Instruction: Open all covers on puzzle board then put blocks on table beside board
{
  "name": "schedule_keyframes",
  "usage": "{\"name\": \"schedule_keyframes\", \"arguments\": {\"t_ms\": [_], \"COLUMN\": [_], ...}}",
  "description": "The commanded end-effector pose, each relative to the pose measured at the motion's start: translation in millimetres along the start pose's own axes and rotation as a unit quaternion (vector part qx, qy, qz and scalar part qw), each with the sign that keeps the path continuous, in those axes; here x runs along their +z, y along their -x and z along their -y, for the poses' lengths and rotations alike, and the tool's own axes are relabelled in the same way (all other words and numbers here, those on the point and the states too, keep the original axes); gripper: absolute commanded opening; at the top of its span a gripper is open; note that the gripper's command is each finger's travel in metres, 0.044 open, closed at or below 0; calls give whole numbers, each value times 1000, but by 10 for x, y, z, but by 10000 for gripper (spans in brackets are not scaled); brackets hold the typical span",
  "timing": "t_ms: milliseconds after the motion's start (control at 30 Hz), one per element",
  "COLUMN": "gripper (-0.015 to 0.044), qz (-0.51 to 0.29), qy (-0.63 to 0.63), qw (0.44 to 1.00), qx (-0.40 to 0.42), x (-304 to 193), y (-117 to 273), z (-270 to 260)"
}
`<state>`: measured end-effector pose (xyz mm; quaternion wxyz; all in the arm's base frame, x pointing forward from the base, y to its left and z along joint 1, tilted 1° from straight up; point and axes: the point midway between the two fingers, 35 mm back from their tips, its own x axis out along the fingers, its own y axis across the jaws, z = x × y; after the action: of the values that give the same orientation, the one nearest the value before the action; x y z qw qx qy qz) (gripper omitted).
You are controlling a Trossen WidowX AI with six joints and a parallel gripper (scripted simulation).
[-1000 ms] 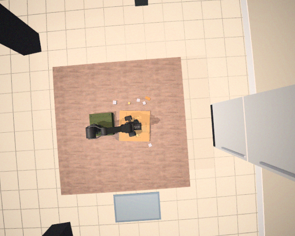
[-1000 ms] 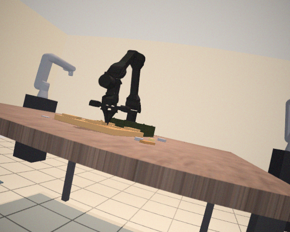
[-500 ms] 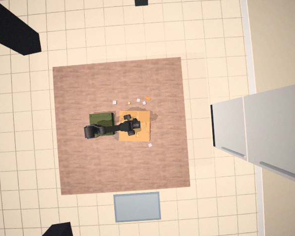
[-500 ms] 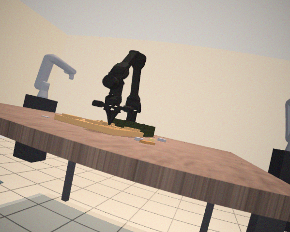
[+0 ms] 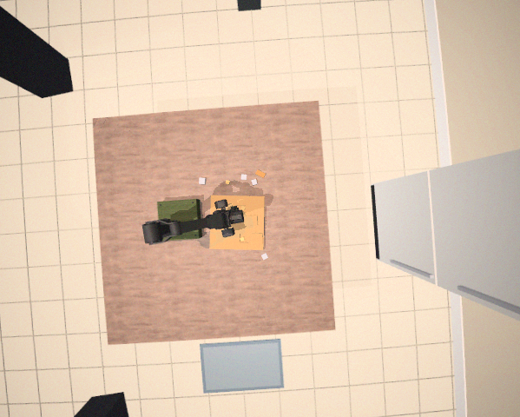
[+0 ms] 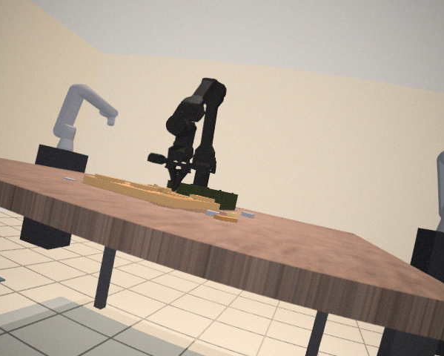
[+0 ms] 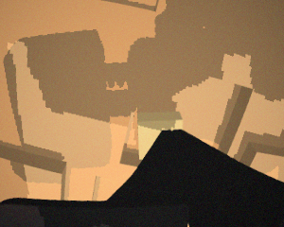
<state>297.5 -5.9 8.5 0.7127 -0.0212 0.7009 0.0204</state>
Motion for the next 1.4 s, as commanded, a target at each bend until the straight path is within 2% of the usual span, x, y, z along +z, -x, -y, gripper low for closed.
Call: {"name": "schedule_keyframes", "arguments": {"t_ms": [0, 1033, 1200, 1367], "gripper": [0, 0, 131, 144], "qz": [3, 3, 2, 3], "qy": [-3, -4, -2, -4], "qw": [1000, 1000, 1000, 1000], "qx": [-5, -6, -4, -6], "x": [-46, -58, -46, -58], "y": [22, 26, 240, 517], "z": [-29, -43, -42, -31]}}
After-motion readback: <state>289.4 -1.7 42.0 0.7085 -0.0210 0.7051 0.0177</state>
